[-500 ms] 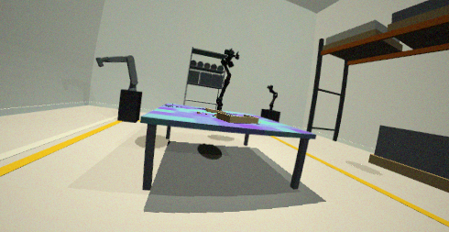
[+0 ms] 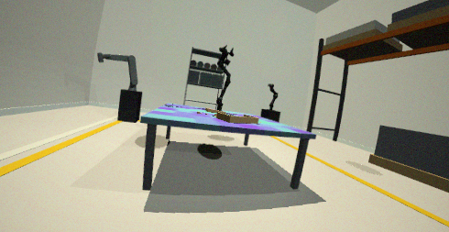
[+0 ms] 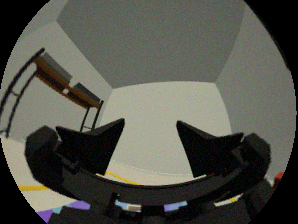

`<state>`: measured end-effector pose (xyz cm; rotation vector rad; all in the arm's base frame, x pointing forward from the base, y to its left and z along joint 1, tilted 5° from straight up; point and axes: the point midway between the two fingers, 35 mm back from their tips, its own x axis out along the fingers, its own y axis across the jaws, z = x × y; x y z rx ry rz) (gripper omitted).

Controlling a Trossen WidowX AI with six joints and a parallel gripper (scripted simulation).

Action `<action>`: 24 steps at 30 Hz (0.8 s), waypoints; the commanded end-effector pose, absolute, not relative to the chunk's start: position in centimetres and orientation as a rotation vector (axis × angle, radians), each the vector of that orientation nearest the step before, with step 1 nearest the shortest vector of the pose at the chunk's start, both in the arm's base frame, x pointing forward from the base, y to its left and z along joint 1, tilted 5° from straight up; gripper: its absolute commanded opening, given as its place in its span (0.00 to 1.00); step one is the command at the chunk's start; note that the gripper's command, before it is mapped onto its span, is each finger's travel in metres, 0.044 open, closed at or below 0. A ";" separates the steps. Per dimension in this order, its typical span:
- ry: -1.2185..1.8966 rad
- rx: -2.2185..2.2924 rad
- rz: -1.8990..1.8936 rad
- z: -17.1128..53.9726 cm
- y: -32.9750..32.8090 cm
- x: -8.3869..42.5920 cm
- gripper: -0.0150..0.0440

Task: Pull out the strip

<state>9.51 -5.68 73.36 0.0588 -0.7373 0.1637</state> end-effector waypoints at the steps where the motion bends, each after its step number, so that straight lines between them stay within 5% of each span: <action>1: -0.816 0.107 0.169 73.6 -7.4 9.3 0.93; 12: -0.933 0.345 0.060 70.5 -15.9 12.5 0.93; 24: -0.740 0.556 -0.146 60.4 -21.1 22.0 0.93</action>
